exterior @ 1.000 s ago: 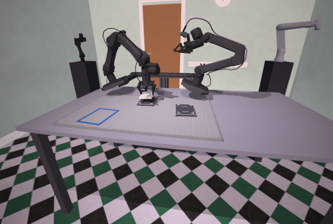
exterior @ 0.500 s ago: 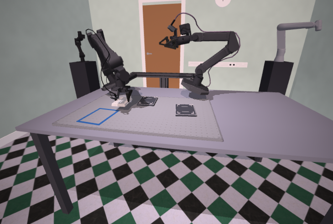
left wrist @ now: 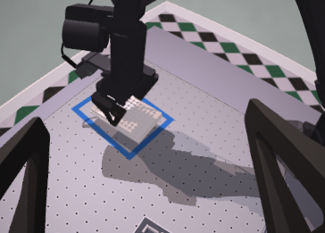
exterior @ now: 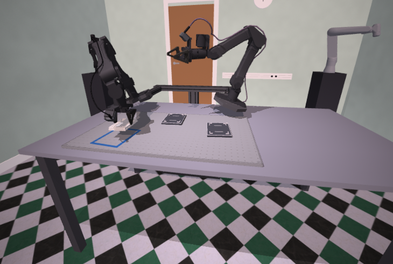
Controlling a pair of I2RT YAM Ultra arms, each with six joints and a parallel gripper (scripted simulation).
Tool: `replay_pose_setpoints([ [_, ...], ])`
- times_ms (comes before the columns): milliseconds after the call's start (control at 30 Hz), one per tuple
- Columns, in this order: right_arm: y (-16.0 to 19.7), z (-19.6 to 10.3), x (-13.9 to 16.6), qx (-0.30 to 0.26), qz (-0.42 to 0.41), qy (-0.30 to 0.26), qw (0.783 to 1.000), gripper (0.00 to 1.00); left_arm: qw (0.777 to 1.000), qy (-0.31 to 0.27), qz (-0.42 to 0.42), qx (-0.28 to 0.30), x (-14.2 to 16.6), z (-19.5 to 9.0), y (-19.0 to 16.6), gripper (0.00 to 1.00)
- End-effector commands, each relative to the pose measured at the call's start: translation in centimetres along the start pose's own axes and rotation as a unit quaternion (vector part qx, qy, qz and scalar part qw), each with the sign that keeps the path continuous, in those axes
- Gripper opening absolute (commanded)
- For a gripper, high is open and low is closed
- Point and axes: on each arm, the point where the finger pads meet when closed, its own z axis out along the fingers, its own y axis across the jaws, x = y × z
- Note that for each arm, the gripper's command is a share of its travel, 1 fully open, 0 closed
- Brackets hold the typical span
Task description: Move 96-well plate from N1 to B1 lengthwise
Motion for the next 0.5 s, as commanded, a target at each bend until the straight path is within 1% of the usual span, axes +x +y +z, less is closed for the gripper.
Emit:
replay_pose_setpoints([
  [0,-0.9,-0.5,-1.3,0.009,-0.023,0.002,1.000,0.79,0.996,-0.092,0.012,0.017,-0.6,2.4,0.6,1.00],
  [67,-0.9,-0.5,-1.3,0.009,-0.023,0.002,1.000,0.79,0.996,-0.092,0.012,0.017,-0.6,2.4,0.6,1.00],
  [133,-1.2,-0.5,-1.8,0.008,-0.012,0.000,1.000,0.79,0.997,-0.074,0.026,0.007,2.4,4.2,1.5,1.00],
  [200,-1.9,-0.4,-2.3,0.007,0.014,0.001,1.000,0.79,0.997,-0.071,0.034,-0.004,3.9,5.2,2.8,1.00],
  [267,-2.3,-0.4,-2.7,0.006,0.036,0.001,0.999,0.79,0.997,-0.058,0.043,-0.013,6.2,6.2,3.9,1.00],
  [400,-2.8,-0.5,-3.3,0.004,0.069,-0.001,0.998,0.79,0.998,-0.006,0.061,-0.022,12.5,7.6,5.3,1.00],
  [433,-2.9,-0.6,-3.3,0.004,0.071,-0.001,0.997,0.79,0.998,0.005,0.063,-0.022,13.6,7.7,5.4,1.00],
  [467,-2.8,-0.6,-3.3,0.003,0.070,-0.002,0.998,0.79,0.998,0.008,0.064,-0.022,14.0,7.7,5.4,1.00],
])
